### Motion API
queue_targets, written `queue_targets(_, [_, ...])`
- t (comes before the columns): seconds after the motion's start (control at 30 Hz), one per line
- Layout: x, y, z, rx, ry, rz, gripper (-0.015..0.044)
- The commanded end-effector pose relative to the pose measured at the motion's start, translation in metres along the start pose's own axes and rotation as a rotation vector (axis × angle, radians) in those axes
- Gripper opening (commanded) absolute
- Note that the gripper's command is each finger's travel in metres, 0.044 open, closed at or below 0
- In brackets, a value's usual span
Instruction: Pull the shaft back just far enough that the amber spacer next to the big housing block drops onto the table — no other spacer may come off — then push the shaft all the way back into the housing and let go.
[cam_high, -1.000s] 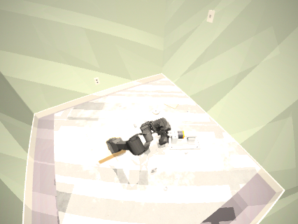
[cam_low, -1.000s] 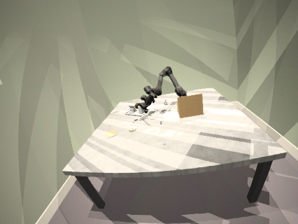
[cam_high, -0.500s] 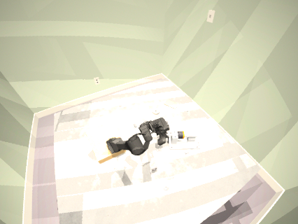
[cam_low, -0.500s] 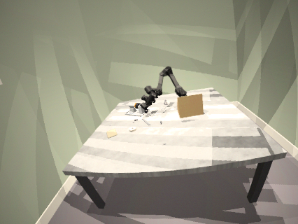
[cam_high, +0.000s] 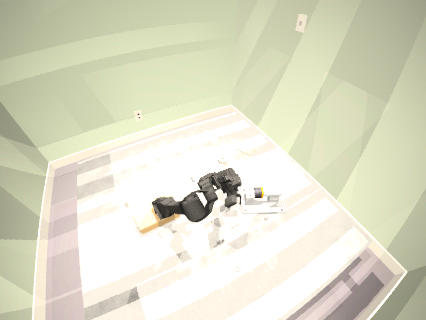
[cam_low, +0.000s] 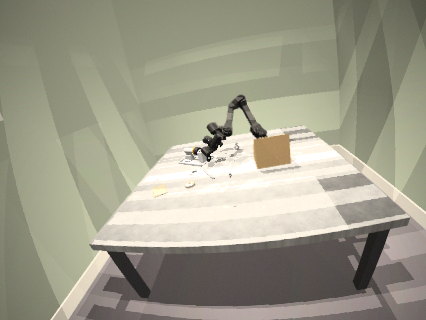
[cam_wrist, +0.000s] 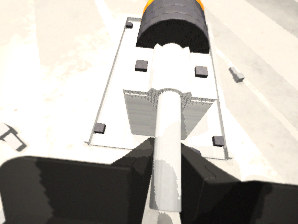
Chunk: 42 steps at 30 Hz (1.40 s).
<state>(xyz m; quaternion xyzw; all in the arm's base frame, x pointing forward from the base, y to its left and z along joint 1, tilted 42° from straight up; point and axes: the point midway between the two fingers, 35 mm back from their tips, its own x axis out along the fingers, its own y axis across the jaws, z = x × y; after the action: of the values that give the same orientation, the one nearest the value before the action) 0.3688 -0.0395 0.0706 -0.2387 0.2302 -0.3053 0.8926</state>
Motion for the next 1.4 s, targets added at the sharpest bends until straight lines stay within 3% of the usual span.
queue_targets(0.0, [-0.0007,-0.0005,-0.0004,0.002,0.0,-0.003,0.0])
queue_targets(1.37, [-0.0032,-0.0004,-0.003,0.002,0.0,-0.003,0.0])
